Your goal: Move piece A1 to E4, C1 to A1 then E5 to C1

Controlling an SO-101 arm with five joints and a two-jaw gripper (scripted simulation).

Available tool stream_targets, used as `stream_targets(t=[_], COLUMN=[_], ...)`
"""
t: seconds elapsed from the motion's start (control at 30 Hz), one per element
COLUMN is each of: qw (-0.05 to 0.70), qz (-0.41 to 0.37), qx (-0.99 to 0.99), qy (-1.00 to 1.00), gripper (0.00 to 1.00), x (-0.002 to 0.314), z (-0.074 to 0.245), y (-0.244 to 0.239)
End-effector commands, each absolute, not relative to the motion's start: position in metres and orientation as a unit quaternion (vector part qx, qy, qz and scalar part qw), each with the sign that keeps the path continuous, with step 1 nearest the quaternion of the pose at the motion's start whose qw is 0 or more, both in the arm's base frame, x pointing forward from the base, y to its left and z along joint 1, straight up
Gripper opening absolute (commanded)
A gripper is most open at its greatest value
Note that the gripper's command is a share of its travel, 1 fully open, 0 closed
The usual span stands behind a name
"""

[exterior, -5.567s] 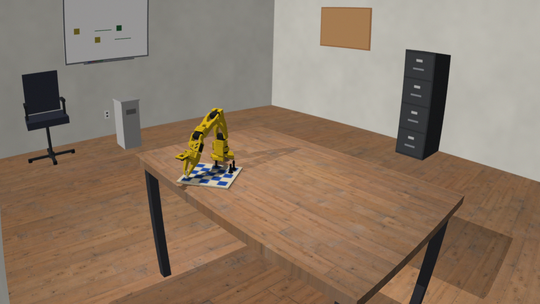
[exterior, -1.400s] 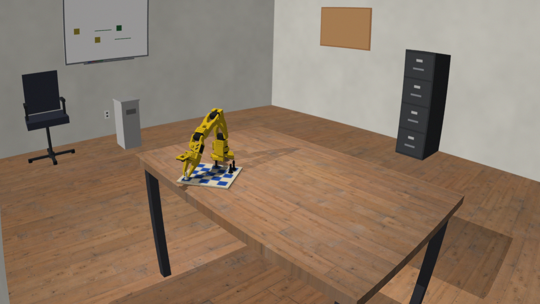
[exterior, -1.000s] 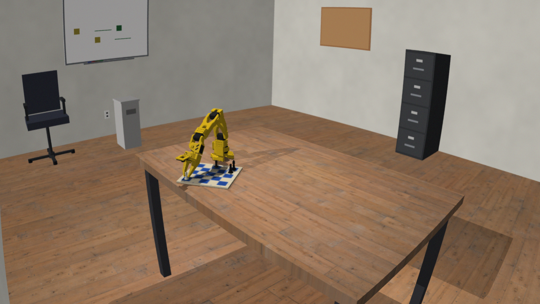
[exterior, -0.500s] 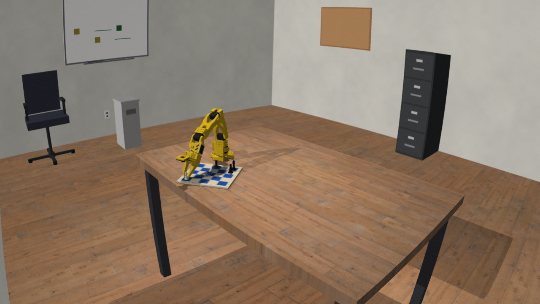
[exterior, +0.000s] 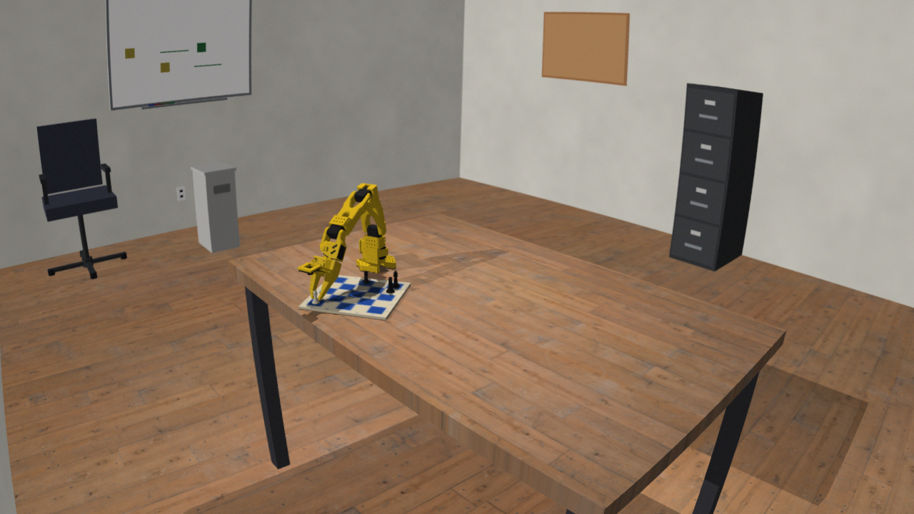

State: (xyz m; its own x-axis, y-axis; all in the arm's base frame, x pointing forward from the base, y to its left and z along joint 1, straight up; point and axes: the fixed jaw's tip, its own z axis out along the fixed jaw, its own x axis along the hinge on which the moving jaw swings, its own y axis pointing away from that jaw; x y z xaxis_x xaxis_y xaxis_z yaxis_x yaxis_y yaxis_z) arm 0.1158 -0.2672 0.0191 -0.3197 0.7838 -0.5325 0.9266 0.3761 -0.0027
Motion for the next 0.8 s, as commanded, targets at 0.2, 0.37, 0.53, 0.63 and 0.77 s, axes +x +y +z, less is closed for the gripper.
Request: stream_targets(t=[0.2,0.37,0.53,0.63,0.77], qw=[0.227,0.227,0.227,0.227,0.227], qz=[-0.153,-0.153,-0.153,-0.153,-0.153], qx=[0.538,0.538,0.538,0.538,0.538], qy=[0.797,0.797,0.797,0.797,0.797], gripper=[0.09,0.09,0.09,0.09,0.09], x=[0.115,0.115,0.115,0.115,0.115], z=[0.029,0.039,0.049,0.052,0.057], y=[-0.266,-0.265,-0.265,-0.265,-0.265])
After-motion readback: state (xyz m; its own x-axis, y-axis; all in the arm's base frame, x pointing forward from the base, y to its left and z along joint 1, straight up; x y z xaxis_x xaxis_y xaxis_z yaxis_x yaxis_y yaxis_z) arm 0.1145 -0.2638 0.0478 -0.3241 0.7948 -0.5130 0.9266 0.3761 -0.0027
